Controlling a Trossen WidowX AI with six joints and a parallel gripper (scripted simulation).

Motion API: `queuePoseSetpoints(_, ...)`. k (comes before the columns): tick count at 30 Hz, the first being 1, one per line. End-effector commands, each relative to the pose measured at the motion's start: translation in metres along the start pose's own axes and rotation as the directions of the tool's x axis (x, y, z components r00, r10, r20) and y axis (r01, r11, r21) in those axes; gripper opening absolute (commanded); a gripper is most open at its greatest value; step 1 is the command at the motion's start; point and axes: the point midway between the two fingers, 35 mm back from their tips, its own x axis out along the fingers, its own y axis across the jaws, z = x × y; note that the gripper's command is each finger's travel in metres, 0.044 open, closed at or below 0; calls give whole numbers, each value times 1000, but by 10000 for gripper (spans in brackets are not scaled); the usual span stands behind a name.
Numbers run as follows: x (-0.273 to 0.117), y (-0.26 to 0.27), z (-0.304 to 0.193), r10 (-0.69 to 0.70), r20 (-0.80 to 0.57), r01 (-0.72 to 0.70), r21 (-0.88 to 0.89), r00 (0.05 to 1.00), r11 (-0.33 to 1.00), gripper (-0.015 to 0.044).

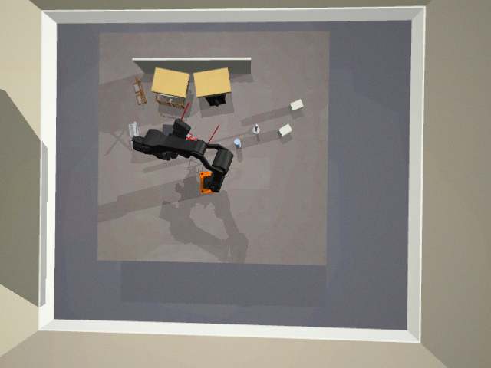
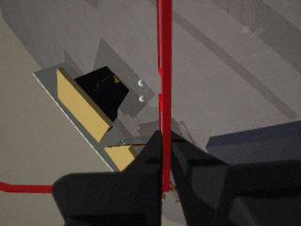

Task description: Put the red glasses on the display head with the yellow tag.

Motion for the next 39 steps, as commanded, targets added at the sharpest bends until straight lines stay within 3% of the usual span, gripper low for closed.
queuePoseSetpoints(1,-6,-7,-1,48,-34,-54,-194,998,980,0)
queuePoseSetpoints(7,-14,-13,-2,92,-73,-113,-376,993,920,0)
queuePoseSetpoints(34,-14,-12,-2,79,-67,-97,-331,995,939,0)
queuePoseSetpoints(39,-12,-10,-2,68,-57,-80,-241,996,967,0)
